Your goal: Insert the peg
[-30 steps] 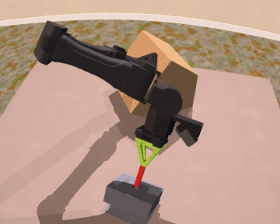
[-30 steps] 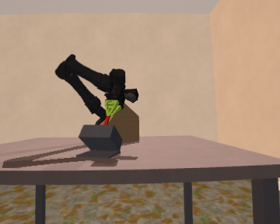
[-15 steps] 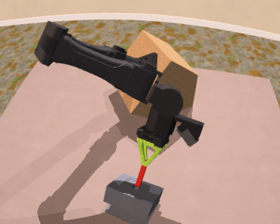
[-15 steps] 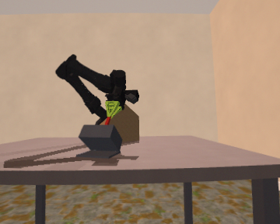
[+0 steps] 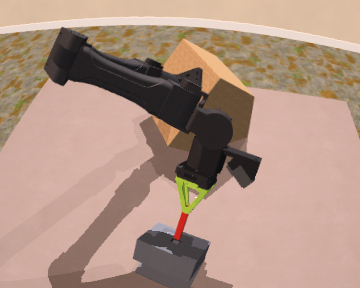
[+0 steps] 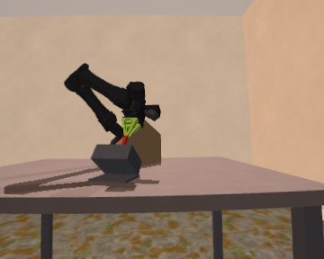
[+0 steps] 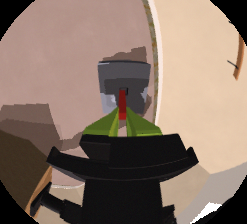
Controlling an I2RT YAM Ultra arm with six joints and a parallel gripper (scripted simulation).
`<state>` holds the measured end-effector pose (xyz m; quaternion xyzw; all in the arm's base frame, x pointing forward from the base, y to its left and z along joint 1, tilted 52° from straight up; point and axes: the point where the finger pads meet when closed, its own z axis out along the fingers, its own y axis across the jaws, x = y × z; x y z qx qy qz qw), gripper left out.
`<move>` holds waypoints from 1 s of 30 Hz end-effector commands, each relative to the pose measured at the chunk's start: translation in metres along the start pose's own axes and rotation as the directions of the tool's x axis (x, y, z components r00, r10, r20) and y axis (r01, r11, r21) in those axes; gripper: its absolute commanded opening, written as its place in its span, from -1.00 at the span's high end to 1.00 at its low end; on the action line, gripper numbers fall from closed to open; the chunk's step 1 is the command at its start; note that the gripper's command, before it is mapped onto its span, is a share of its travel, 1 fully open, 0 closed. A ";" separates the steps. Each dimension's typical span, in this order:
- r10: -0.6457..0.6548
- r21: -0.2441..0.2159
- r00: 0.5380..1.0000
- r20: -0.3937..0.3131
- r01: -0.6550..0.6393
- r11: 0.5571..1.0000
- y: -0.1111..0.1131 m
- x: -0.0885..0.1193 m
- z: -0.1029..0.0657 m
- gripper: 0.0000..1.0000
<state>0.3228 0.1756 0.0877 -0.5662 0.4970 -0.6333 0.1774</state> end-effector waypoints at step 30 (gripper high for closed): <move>0.017 0.011 1.000 0.024 -0.018 1.000 -0.018 -0.003 -0.025 1.00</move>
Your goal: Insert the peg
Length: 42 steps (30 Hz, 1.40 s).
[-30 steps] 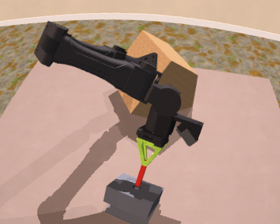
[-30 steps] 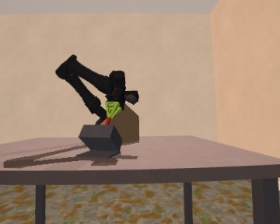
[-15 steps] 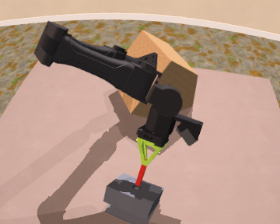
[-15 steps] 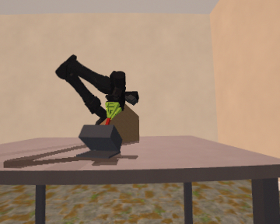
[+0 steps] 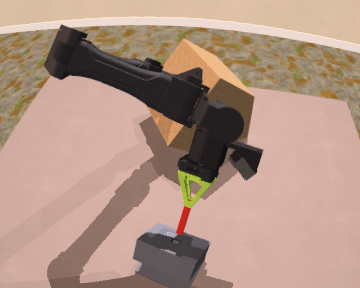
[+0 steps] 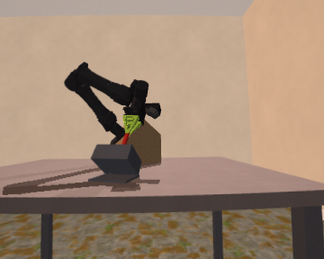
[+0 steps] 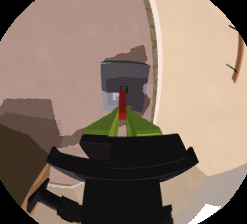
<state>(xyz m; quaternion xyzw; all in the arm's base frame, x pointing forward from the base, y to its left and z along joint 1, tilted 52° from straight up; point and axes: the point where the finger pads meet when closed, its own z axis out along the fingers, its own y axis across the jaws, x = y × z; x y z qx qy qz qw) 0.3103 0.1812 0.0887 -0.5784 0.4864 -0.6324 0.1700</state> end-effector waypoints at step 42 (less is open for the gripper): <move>0.048 0.010 0.999 0.010 -0.048 0.999 -0.010 0.000 -0.001 1.00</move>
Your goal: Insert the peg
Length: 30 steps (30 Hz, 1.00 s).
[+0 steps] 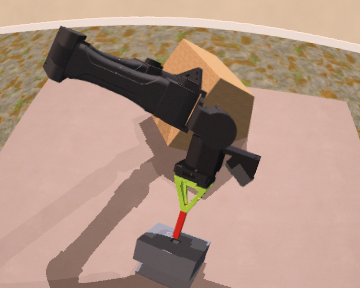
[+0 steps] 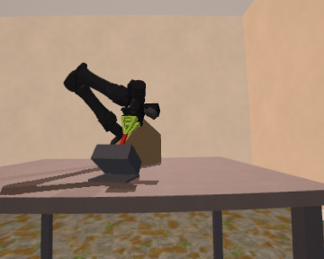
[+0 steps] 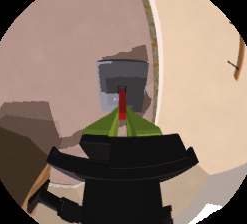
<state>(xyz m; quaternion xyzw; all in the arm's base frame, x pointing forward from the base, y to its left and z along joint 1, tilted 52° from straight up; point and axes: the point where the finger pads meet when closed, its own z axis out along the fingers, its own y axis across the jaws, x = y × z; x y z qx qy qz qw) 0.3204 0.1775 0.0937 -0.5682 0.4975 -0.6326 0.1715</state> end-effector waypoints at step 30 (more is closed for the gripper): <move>0.026 0.020 0.999 0.027 -0.026 0.999 -0.008 -0.004 -0.024 1.00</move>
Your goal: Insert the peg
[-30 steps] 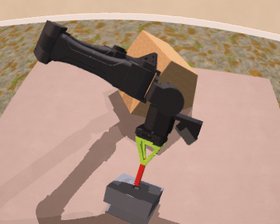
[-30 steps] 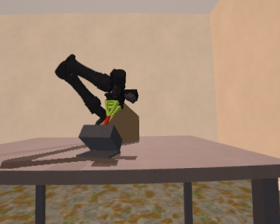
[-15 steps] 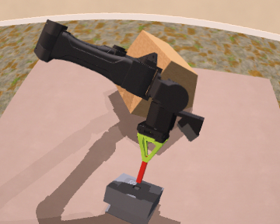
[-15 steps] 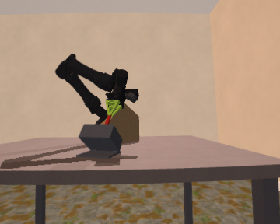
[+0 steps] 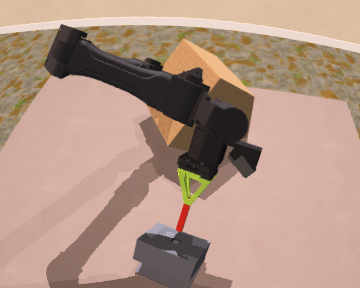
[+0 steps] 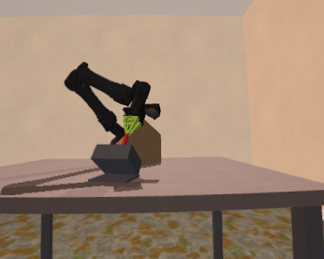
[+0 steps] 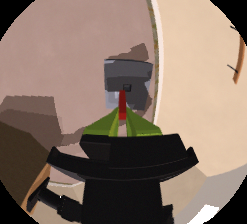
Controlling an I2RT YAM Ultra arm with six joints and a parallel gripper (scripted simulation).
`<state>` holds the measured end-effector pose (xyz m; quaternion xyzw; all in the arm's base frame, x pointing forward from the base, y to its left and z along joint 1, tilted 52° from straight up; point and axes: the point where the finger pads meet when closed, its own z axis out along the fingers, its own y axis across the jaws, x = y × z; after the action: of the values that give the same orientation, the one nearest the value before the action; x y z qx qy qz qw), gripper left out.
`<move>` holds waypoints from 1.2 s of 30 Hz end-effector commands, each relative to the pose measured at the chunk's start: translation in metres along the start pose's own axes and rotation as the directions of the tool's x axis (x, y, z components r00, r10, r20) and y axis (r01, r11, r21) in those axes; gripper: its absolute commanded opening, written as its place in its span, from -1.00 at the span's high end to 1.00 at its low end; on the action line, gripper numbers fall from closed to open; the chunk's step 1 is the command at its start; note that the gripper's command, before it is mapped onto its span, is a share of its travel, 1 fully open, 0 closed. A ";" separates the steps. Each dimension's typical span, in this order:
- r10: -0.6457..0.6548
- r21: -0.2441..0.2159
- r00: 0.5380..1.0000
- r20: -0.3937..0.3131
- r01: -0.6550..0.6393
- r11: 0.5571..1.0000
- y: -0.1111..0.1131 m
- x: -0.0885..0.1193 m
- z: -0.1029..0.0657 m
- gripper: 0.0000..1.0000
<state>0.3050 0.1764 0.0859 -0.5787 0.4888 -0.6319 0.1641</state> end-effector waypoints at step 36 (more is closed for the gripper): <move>0.055 0.022 0.998 0.018 -0.055 0.998 -0.025 -0.007 0.001 1.00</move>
<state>0.3168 0.1843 0.0997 -0.5669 0.4989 -0.6336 0.1682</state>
